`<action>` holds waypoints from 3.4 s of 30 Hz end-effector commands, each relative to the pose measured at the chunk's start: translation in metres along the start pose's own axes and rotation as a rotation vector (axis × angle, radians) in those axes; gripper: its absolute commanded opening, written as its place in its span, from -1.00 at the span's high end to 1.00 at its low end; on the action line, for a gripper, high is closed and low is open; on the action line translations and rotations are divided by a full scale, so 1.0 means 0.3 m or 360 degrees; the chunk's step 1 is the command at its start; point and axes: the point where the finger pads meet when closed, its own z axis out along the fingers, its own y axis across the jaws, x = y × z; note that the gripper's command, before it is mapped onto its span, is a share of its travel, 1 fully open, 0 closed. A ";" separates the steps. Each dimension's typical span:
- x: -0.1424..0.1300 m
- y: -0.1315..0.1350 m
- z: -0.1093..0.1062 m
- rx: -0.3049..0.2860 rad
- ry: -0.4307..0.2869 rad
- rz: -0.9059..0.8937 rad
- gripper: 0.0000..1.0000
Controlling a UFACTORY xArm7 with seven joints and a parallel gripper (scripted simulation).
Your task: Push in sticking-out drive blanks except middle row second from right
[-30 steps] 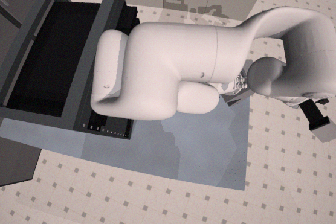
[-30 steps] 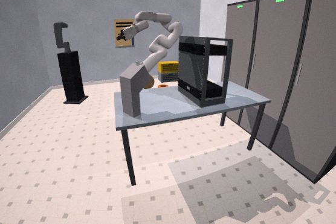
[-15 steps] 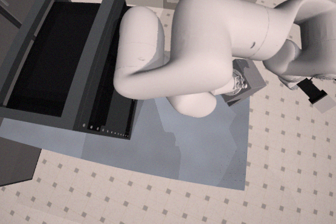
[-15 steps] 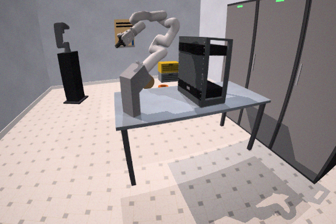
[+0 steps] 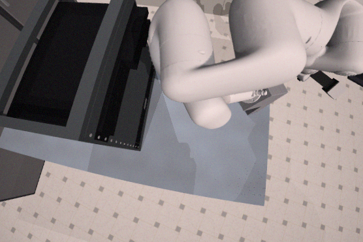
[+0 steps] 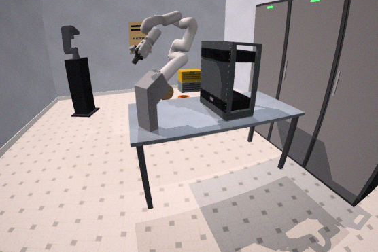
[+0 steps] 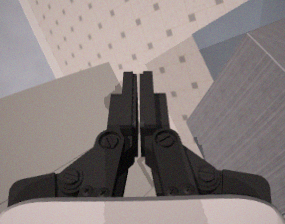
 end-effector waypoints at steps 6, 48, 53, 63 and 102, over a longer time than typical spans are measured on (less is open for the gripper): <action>-0.253 -0.021 0.113 -0.0033 -0.0308 -0.0096 1.00; -1.041 0.225 0.014 -0.0142 -0.1184 -0.1054 1.00; -1.013 0.320 0.016 -0.0245 -0.1190 -0.1305 1.00; -0.931 0.495 -0.056 -0.0385 -0.1364 -0.1505 1.00; -0.986 0.838 -0.577 -0.0056 -0.2691 -0.2031 1.00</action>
